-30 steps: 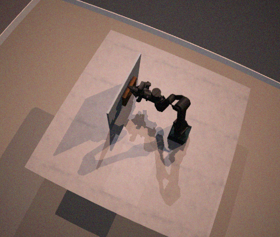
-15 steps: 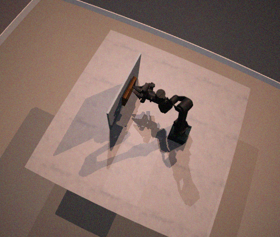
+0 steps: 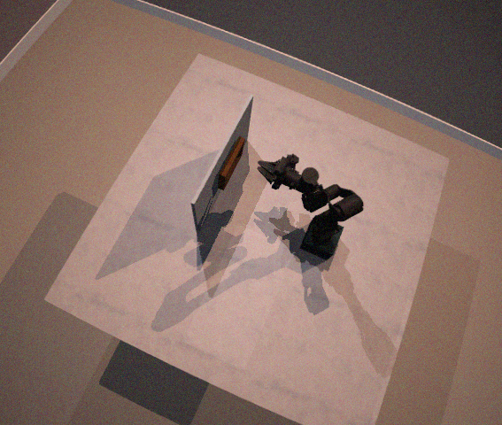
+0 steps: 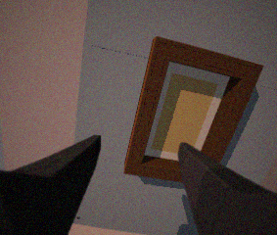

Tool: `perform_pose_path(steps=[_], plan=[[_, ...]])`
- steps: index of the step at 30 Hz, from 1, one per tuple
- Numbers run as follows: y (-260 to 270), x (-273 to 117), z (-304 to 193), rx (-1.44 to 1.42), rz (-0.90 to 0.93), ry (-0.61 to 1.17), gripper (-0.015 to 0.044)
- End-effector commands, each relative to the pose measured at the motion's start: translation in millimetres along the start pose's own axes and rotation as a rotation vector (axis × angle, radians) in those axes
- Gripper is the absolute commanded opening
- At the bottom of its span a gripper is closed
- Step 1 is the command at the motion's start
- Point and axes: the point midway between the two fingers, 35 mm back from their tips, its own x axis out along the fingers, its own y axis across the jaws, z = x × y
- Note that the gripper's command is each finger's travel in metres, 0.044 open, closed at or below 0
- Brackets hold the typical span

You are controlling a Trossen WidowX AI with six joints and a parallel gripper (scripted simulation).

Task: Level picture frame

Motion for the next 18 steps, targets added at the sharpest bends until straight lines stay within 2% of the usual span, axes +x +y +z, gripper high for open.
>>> perform_pose_path(steps=[1,14,18], plan=[[12.1,-16.8,3.8,0.004,0.004,0.002,0.026],[32.5,-76.6,-4.4,0.005,-0.002,0.004,0.026],[32.6,-82.5,-7.1,0.005,-0.003,0.004,0.026]])
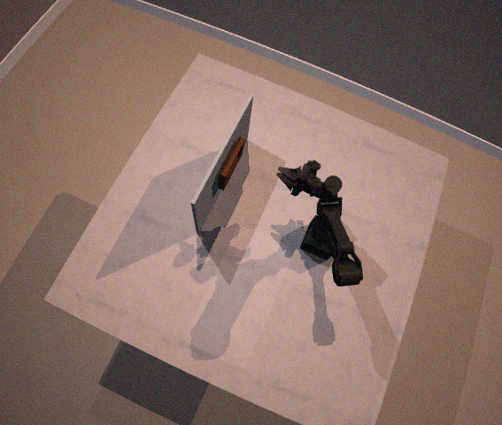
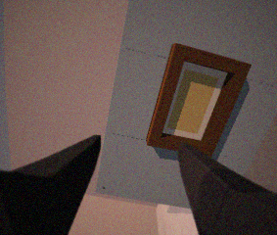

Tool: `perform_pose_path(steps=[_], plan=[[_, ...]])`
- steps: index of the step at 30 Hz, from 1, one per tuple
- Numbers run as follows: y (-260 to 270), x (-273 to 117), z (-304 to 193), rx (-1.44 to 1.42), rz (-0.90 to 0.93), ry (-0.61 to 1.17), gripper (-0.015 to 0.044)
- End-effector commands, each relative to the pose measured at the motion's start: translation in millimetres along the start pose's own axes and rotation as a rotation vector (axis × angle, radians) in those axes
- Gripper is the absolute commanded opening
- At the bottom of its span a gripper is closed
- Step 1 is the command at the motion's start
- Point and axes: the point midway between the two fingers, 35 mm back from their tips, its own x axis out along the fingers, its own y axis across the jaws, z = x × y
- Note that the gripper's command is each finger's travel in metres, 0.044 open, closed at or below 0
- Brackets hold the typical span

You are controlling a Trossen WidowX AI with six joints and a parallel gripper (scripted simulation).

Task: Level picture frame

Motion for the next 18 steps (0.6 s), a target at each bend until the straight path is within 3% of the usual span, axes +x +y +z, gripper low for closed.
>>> perform_pose_path(steps=[1,18], plan=[[0.0,-0.5,-0.3,0.001,0.0,0.0,0.026],[-0.7,-6.1,-4.2,0.007,-0.005,0.0,0.026]])
